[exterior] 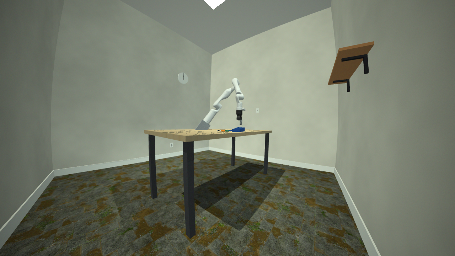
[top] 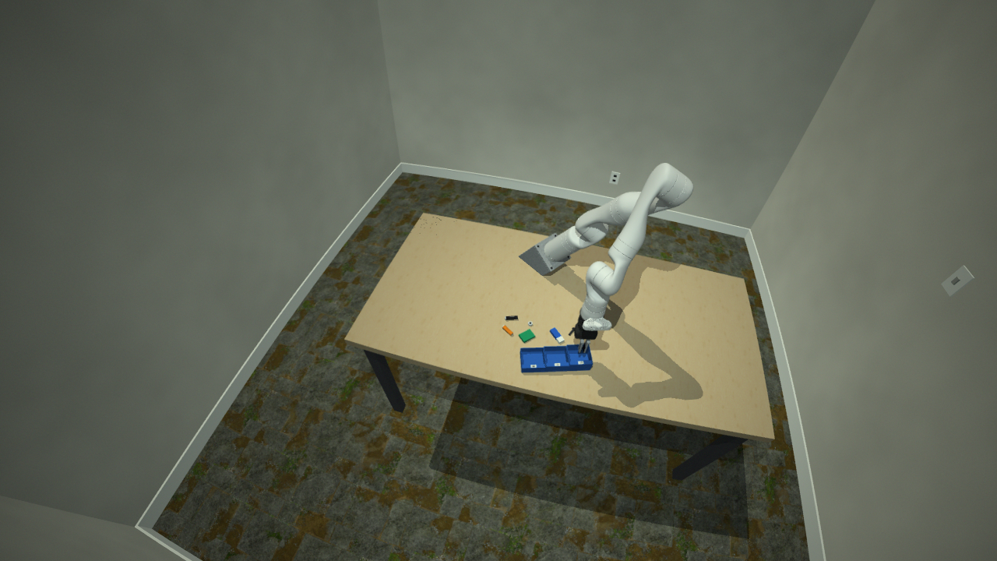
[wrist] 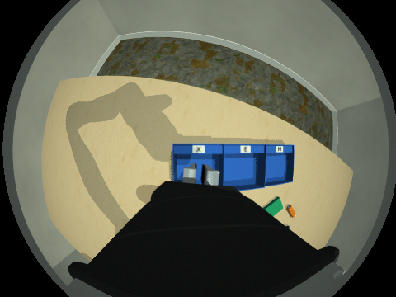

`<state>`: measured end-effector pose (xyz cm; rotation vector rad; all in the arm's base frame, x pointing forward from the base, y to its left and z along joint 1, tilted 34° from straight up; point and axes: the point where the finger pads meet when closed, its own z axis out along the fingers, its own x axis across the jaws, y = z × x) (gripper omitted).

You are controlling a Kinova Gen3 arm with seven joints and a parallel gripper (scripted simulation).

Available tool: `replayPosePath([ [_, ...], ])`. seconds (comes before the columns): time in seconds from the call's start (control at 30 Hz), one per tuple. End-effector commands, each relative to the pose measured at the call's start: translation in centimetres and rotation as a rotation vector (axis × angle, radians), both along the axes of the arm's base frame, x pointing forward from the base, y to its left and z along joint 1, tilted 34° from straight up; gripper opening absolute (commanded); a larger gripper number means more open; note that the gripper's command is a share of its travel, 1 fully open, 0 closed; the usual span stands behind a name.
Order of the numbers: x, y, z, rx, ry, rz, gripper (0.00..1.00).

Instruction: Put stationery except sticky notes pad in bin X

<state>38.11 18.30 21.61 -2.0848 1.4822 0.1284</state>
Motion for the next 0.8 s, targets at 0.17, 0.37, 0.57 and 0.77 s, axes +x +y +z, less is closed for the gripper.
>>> replayPosePath([
  [0.17,0.3,0.6,-0.7,0.0,-0.005,0.001,0.31],
  [0.37,0.7,1.4,-2.0,0.0,-0.005,0.001,0.31],
  [0.57,1.1,2.2,-3.3,0.0,-0.005,0.001,0.31],
  [0.77,1.3,2.7,-4.2,0.0,-0.005,0.001,0.31],
])
